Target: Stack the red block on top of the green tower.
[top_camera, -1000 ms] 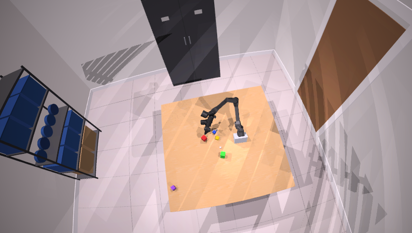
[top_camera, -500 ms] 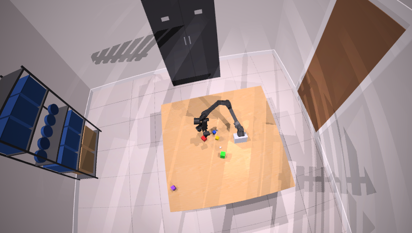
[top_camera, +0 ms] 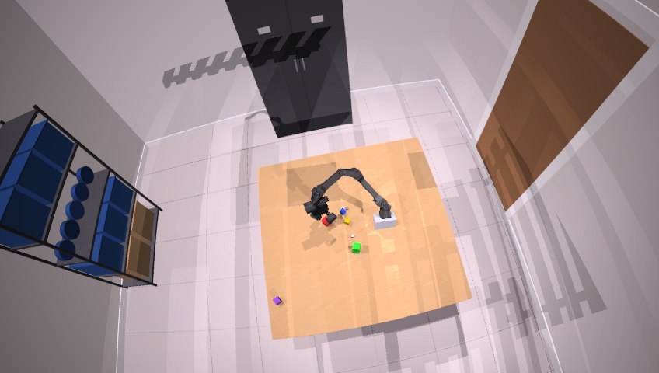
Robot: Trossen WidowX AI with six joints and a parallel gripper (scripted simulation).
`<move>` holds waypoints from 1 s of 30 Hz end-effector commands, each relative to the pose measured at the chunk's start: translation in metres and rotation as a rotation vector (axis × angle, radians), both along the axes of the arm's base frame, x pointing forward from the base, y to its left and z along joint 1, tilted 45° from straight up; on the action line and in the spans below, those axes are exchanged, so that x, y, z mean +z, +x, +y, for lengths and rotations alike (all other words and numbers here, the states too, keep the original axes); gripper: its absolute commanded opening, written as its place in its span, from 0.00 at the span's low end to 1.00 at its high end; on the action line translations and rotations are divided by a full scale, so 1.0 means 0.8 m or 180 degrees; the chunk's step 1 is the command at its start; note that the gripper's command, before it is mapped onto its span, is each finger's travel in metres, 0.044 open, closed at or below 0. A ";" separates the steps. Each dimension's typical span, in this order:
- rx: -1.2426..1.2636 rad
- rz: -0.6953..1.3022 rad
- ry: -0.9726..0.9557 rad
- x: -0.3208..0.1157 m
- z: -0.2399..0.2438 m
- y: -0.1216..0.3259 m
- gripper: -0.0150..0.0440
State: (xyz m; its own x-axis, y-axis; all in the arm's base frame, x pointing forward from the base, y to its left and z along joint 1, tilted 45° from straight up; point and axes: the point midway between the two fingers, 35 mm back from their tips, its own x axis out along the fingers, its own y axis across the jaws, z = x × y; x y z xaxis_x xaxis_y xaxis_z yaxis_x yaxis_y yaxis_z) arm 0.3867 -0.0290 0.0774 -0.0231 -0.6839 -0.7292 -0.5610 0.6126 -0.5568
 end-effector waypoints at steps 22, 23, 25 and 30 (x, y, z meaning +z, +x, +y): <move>0.0023 0.0051 -0.0073 -0.056 -0.060 -0.001 1.00; 0.0023 0.0051 -0.0073 -0.057 -0.062 0.000 1.00; 0.0023 0.0051 -0.0072 -0.060 -0.065 0.000 1.00; 0.0023 0.0051 -0.0072 -0.067 -0.072 0.000 1.00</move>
State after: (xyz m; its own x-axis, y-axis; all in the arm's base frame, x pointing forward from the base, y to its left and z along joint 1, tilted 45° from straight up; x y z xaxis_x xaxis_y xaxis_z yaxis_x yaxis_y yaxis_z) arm 0.3886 -0.0819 0.0278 -0.0221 -0.6978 -0.7159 -0.5684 0.5979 -0.5652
